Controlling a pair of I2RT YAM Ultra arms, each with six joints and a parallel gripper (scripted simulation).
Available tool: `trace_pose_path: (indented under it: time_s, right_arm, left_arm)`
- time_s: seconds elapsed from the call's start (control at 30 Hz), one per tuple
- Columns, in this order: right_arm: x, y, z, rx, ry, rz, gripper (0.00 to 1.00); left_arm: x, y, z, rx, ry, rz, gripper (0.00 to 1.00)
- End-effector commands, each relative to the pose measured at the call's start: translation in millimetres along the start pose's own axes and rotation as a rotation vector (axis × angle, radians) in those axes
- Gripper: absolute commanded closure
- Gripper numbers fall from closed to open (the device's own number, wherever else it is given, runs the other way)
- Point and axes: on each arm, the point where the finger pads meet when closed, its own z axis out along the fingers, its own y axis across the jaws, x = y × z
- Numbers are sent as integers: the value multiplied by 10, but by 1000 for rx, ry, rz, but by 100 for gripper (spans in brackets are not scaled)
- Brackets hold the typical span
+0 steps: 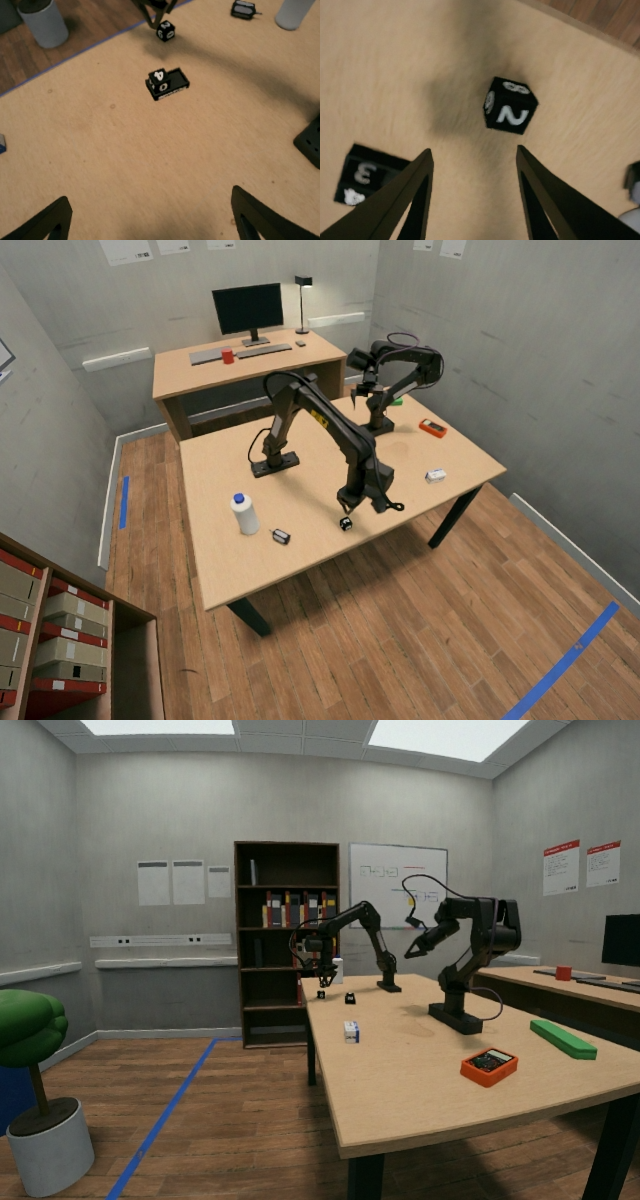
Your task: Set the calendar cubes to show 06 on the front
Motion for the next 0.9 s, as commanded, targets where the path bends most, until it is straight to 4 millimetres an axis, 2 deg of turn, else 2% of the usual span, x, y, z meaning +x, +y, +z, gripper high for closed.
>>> trace_pose_path:
  time_s: [0.0,0.2,0.4,0.67,0.87]
  right_arm:
    - [-89,-140,78,-45,12,244,45]
    - [-44,-297,159,-45,46,321,45]
    - [-60,-284,161,-42,39,305,45]
    - [-167,-224,279,-45,19,306,45]
    - [-91,-225,420,-42,42,308,45]
  left_arm:
    - [-87,4,-38,-2,-26,-10,0]
    - [-87,4,-38,-2,-26,-10,0]
    - [-87,4,-38,-2,-26,-10,0]
    - [-87,4,-38,-2,-26,-10,0]
    - [-87,4,-38,-2,-26,-10,0]
